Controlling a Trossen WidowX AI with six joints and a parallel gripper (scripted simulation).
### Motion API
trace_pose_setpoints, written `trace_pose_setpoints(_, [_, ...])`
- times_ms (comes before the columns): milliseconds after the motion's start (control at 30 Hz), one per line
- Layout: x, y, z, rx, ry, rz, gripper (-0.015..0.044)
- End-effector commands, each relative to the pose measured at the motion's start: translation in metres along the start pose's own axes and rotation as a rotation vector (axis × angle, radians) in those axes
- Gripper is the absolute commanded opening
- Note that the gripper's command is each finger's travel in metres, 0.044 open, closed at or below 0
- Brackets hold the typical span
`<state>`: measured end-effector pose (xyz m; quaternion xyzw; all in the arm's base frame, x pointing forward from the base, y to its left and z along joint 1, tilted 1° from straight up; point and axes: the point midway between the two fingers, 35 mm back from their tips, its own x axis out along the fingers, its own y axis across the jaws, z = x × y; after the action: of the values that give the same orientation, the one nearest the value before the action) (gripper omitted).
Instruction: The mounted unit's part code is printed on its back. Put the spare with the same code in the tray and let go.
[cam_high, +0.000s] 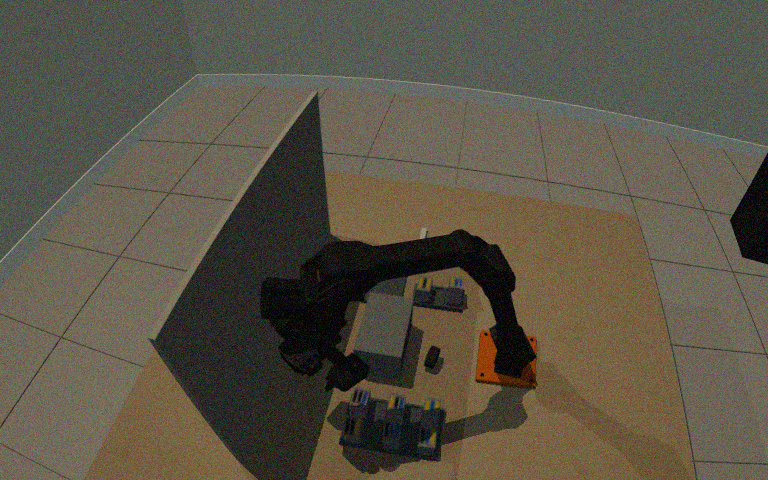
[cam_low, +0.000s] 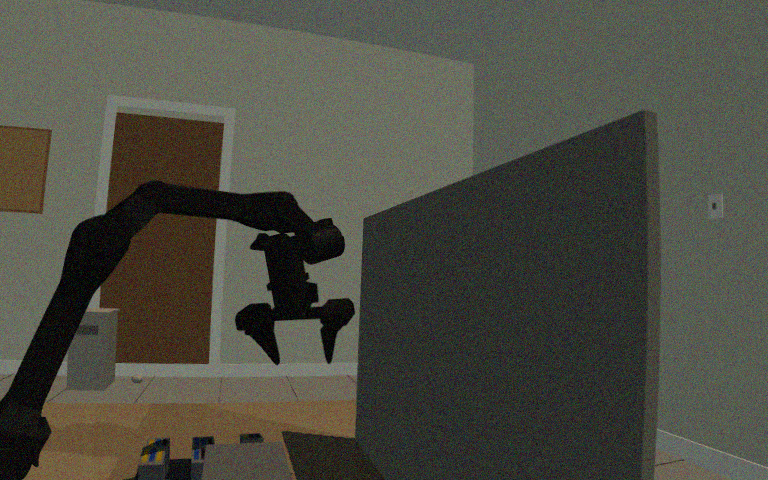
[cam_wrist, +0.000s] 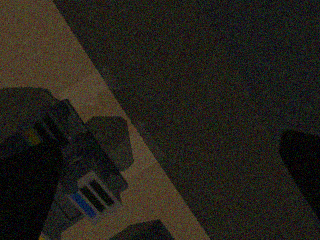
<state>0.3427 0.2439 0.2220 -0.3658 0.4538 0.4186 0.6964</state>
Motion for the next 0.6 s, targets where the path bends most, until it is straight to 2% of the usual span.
trace_pose_setpoints(0, [-0.016,-0.042,-0.050,0.334,0.078,-0.037,0.0440])
trace_pose_setpoints(267, [-0.052,-0.095,-0.159,1.012,0.229,-0.118,0.0440])
trace_pose_setpoints(567, [-0.053,-0.096,-0.161,1.027,0.233,-0.120,0.0440])
